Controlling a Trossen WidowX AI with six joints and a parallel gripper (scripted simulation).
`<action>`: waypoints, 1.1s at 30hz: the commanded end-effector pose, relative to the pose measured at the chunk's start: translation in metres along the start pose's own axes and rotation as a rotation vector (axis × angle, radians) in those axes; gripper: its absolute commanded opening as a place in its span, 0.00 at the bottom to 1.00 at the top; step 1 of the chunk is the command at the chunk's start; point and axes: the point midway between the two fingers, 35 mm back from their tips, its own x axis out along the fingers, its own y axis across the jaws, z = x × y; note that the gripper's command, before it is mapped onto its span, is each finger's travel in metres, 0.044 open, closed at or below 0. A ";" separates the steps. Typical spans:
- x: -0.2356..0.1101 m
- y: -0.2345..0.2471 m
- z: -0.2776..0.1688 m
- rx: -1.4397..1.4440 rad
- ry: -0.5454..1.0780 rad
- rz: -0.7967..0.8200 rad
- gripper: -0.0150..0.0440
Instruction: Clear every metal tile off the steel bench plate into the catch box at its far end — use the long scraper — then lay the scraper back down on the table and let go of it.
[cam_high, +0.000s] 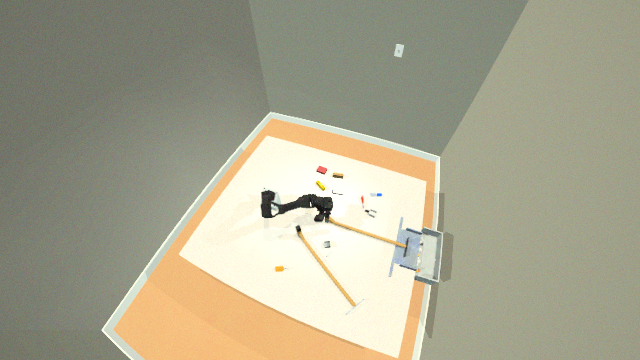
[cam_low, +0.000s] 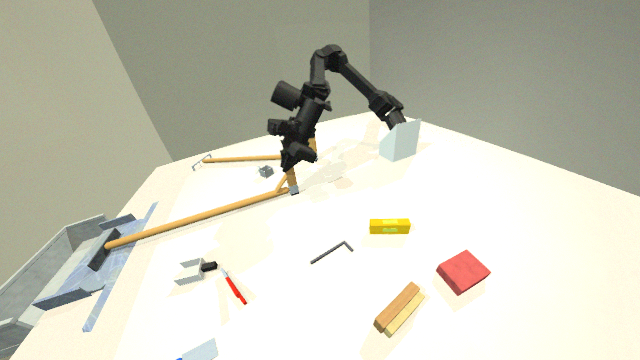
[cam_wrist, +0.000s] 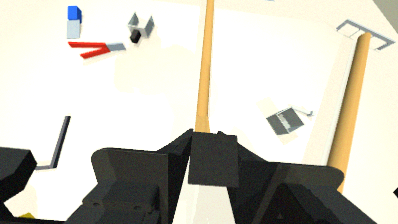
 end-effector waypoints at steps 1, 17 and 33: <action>0.003 0.001 0.011 0.002 -0.012 0.005 0.25; 0.018 0.002 0.033 0.003 -0.013 0.004 0.25; 0.033 0.002 0.053 0.004 -0.013 0.004 0.25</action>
